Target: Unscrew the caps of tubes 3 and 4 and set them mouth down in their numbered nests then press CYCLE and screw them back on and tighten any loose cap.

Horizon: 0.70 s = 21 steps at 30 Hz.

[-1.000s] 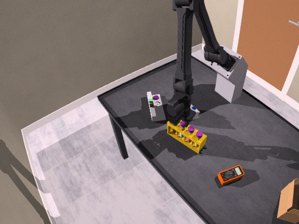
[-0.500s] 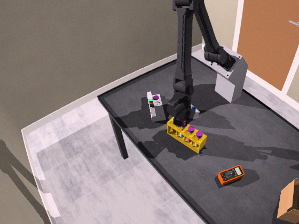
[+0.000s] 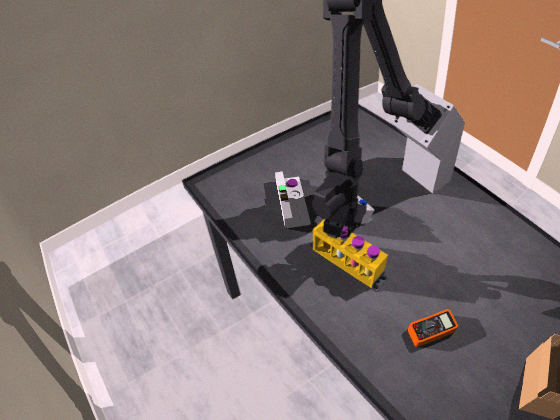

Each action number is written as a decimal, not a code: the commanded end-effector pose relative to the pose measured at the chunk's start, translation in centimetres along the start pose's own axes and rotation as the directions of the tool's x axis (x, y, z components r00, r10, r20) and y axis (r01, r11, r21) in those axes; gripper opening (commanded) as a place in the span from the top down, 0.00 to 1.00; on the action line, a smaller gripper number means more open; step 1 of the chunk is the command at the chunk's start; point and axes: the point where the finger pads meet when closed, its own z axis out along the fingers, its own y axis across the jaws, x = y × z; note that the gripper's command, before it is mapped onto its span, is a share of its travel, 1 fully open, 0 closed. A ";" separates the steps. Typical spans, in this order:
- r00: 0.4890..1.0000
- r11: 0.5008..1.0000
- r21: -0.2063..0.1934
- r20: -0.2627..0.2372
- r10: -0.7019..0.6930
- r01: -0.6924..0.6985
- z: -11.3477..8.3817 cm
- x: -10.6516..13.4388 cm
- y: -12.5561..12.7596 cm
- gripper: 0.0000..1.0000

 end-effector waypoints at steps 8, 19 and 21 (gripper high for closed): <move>0.936 0.937 -0.004 0.020 0.350 -0.350 -0.3 -0.3 0.1 1.00; 0.792 0.792 -0.008 0.012 0.611 -0.611 0.0 -0.1 0.2 1.00; 0.749 0.749 -0.009 0.009 0.662 -0.662 0.0 -0.1 0.2 1.00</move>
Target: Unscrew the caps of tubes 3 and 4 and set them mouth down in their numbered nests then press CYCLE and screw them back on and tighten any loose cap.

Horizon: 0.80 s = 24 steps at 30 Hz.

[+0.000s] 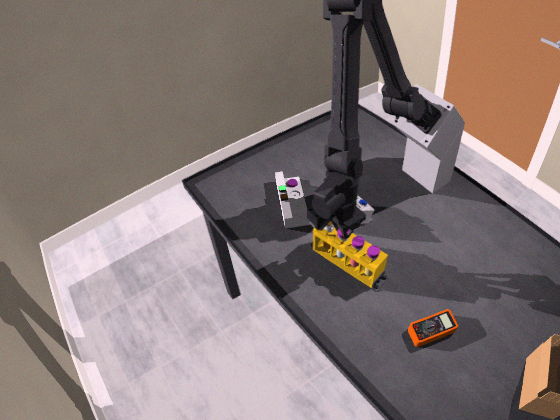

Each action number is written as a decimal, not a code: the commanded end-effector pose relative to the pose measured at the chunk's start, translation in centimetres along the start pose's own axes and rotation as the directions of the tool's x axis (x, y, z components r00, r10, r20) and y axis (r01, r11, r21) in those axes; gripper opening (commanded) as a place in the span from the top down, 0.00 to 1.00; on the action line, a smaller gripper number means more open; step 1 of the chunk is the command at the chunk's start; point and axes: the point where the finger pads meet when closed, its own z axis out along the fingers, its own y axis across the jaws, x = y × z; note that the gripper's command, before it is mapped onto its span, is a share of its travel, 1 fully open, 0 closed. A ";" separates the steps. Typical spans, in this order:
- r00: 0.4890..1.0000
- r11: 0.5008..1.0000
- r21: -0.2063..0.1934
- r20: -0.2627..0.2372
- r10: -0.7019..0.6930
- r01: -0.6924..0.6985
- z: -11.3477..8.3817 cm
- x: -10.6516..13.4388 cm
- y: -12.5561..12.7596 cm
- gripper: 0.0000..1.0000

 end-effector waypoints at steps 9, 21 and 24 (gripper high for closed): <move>0.985 0.985 -0.009 0.012 0.170 -0.169 -0.2 -0.6 0.2 1.00; 0.993 0.993 -0.013 0.009 0.115 -0.115 -0.3 0.0 0.3 0.51; 0.999 0.999 -0.014 0.014 0.035 -0.035 -0.6 -0.1 0.4 0.51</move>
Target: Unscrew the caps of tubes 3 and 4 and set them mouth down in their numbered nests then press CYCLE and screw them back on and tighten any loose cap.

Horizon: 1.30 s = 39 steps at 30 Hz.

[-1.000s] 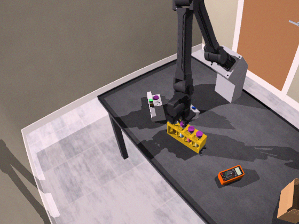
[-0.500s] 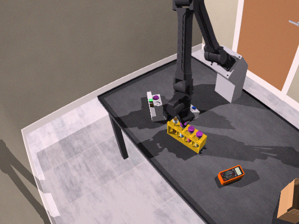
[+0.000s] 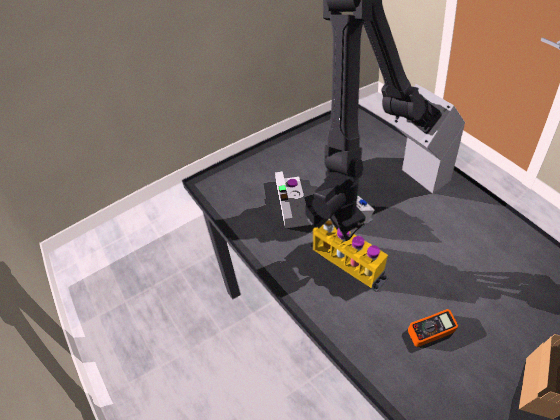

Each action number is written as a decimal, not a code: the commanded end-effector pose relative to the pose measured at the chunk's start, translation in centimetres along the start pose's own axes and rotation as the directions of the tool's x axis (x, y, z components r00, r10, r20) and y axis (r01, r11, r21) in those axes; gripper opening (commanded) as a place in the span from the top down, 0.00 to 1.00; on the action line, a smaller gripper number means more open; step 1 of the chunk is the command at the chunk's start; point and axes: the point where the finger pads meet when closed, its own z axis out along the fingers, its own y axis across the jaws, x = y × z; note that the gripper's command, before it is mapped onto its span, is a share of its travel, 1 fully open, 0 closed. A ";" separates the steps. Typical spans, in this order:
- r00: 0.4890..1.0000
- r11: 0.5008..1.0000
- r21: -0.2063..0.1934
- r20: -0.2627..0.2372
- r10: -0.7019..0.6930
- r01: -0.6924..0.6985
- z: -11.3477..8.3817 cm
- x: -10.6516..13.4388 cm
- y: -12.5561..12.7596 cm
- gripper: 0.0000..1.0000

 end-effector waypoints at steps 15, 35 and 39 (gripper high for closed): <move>0.805 0.805 -0.003 0.025 -0.592 0.593 -0.7 -0.4 0.5 0.51; 0.290 0.291 0.014 0.026 -0.957 0.957 -0.7 -0.2 0.5 0.51; 0.134 0.134 0.019 0.025 -0.991 0.991 -0.7 -0.2 0.6 0.51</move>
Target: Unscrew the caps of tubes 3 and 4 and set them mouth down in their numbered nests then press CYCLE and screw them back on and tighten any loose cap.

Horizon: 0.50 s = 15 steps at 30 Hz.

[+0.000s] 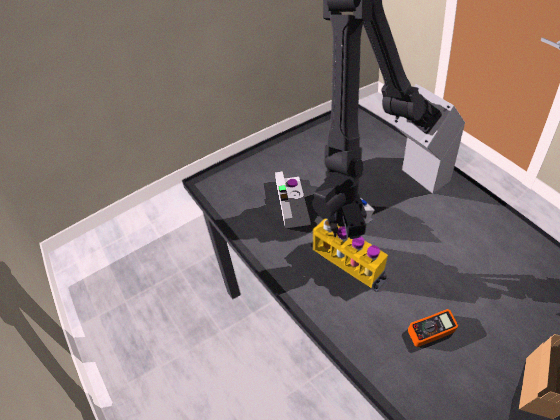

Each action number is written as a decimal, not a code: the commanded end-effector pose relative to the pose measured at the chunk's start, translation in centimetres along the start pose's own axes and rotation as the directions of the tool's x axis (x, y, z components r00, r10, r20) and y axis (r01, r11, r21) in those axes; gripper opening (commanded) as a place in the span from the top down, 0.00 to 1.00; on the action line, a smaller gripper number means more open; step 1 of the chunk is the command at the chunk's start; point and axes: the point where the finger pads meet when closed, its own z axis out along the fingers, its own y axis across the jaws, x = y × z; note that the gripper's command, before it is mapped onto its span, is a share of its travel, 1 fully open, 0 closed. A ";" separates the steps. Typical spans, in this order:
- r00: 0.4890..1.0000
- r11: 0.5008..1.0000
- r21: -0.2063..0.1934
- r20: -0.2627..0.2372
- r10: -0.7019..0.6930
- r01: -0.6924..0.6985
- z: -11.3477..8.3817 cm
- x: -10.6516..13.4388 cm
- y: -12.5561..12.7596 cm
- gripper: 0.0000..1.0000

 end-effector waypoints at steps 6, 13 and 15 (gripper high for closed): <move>0.914 0.914 0.025 0.024 -0.405 0.405 -0.7 -0.7 0.0 0.51; 0.816 0.816 0.031 0.019 -0.578 0.578 -0.7 -0.7 0.0 0.51; 0.767 0.767 0.033 0.017 -0.642 0.641 -0.7 -0.7 0.0 0.51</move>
